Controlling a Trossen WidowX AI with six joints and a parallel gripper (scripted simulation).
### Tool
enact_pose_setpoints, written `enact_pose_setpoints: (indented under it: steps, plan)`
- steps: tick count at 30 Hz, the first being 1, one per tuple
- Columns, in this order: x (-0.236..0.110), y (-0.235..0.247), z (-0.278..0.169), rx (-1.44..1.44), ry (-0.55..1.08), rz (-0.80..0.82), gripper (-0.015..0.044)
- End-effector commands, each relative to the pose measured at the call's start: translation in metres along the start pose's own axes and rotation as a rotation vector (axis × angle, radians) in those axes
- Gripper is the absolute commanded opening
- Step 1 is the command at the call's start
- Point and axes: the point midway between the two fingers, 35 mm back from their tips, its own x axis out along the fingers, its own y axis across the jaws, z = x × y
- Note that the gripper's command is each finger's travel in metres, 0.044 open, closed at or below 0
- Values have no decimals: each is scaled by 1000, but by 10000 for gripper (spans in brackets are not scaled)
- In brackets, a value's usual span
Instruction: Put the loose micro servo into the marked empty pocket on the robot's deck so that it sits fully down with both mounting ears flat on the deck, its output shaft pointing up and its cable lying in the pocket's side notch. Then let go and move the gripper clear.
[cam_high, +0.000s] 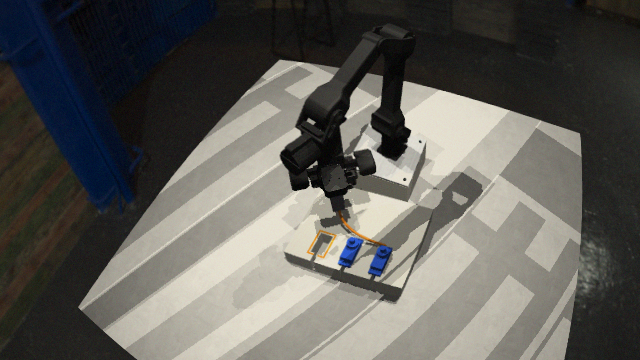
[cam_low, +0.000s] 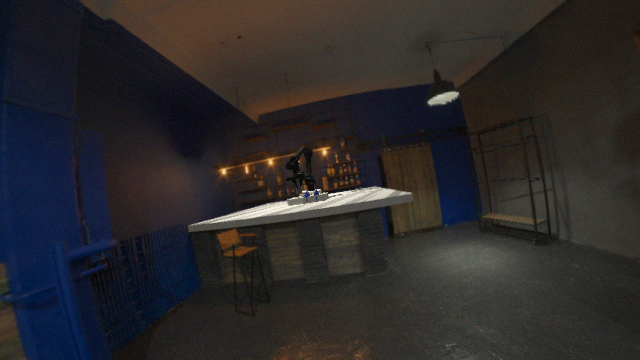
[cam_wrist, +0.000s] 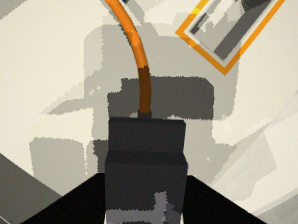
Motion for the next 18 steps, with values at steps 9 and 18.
enact_pose_setpoints:
  steps: [9,18]
  plan:
    - [-2,-2,2,395,-10,-3,0]
    - [-2,-2,2,619,-10,-2,0]
